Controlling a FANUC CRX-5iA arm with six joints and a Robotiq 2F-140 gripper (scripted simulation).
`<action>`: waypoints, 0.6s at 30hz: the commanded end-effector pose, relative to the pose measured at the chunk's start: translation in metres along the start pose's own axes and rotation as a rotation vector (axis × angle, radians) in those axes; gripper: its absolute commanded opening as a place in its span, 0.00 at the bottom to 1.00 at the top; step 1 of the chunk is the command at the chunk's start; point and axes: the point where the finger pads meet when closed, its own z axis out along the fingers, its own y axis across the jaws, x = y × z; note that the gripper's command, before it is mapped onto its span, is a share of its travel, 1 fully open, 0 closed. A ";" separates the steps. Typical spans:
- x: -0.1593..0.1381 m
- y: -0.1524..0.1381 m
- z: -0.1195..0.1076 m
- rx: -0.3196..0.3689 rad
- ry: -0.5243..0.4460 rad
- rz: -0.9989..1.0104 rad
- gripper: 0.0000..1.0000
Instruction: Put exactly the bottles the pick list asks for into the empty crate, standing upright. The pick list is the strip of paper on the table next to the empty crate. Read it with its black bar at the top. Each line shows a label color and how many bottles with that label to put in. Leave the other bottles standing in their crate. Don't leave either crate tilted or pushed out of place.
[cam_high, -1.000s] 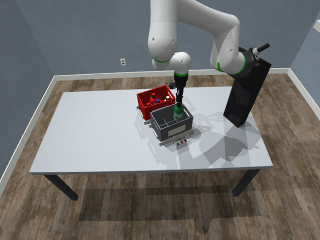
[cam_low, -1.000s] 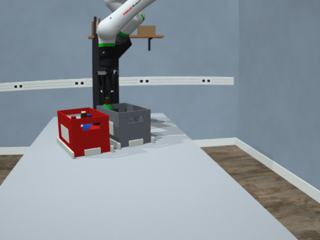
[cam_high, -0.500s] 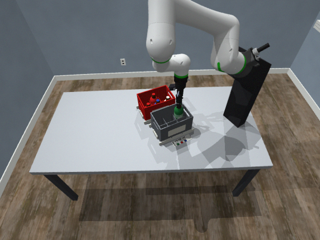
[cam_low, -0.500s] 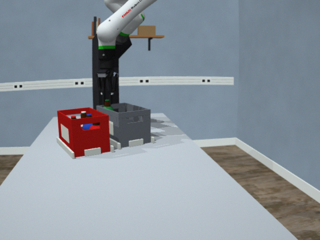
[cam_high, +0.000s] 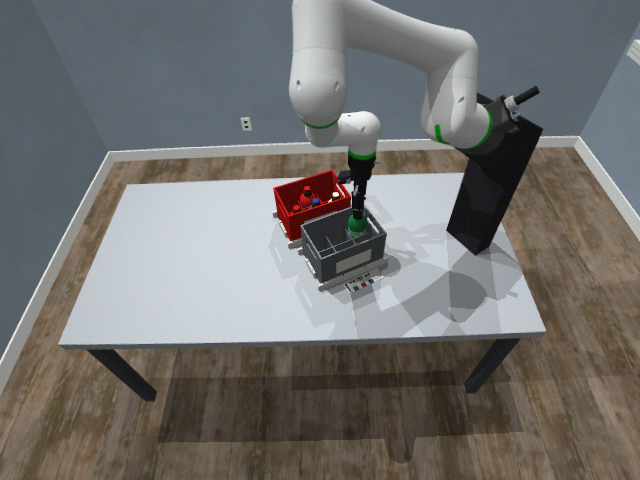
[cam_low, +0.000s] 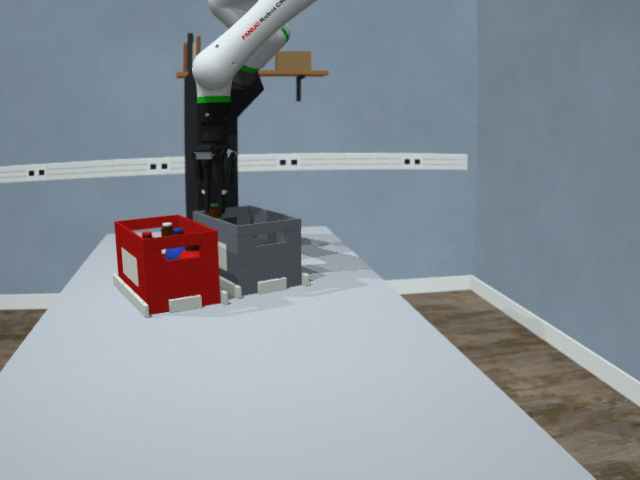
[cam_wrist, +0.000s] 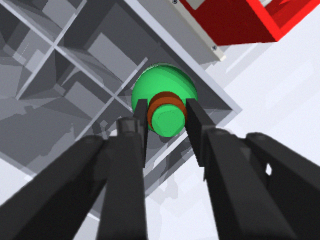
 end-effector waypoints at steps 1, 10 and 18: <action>0.000 0.000 0.003 0.000 0.001 0.000 0.10; 0.000 0.000 0.006 0.000 0.001 0.000 0.10; 0.000 0.000 0.010 0.000 0.001 0.000 0.10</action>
